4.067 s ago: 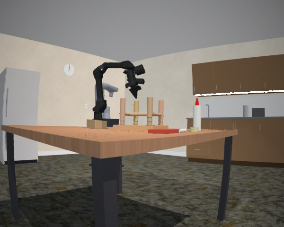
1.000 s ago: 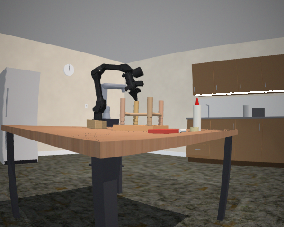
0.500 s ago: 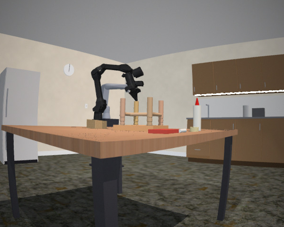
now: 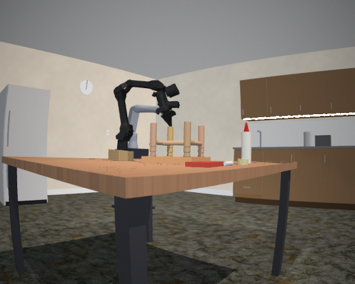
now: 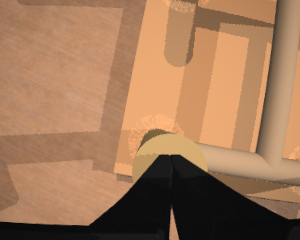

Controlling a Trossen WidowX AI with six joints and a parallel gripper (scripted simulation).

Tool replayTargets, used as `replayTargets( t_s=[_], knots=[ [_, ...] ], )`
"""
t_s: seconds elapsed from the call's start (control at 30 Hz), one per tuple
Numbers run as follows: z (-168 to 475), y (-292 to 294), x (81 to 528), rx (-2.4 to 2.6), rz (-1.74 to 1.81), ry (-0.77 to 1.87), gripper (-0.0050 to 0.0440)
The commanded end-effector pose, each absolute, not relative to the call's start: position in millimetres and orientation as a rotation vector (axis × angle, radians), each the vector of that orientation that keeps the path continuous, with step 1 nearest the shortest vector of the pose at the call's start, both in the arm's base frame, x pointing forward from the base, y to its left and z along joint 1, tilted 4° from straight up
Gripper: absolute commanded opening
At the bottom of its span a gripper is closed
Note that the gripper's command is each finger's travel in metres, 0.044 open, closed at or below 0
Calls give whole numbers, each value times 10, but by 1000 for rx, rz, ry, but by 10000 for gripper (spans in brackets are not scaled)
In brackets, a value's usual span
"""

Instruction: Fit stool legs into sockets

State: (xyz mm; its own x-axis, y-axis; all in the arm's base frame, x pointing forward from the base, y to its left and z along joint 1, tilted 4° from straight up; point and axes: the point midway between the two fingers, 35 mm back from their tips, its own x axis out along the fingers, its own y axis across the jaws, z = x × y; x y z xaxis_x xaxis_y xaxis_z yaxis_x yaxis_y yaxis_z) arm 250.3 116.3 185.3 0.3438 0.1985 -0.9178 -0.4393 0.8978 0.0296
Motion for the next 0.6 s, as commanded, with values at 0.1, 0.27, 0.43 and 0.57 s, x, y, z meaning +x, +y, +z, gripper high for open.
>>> replayTargets(
  t_s=[0.1,0.27,0.43,0.57],
  knots=[
    [1571,1160,2516,-254,406,1227,0],
    [1571,1160,2516,-254,406,1227,0],
    [1610,1161,2518,-253,407,1222,0],
    [1641,1161,2519,-253,407,1217,0]
  ],
)
